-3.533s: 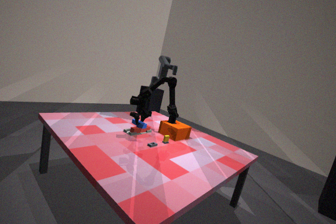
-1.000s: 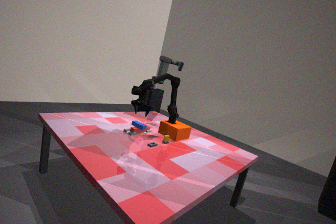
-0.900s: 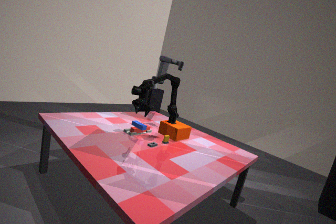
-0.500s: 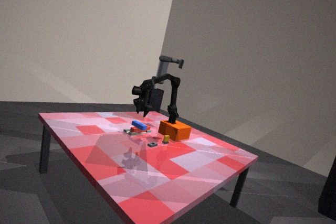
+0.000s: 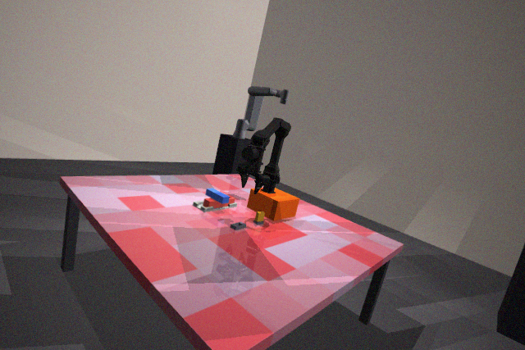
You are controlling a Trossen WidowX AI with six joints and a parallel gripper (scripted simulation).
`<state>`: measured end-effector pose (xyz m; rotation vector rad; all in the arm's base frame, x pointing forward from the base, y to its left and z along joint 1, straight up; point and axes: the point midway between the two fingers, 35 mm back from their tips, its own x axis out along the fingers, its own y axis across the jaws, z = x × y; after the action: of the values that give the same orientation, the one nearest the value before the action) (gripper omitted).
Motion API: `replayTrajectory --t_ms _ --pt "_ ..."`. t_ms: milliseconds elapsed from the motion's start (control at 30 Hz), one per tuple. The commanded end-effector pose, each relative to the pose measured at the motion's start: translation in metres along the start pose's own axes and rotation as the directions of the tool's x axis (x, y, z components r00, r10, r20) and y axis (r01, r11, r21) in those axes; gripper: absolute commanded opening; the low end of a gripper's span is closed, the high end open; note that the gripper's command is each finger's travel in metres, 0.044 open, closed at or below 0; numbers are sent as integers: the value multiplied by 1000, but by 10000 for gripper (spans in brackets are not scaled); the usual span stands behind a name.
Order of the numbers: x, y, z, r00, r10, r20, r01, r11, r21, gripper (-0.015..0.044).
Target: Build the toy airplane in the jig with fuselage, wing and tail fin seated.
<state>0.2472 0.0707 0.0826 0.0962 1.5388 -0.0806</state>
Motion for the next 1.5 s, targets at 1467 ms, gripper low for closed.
replayTrajectory --t_ms 1467 --pt "105 52 -62 1000 0 -19 0 1000 6 440"
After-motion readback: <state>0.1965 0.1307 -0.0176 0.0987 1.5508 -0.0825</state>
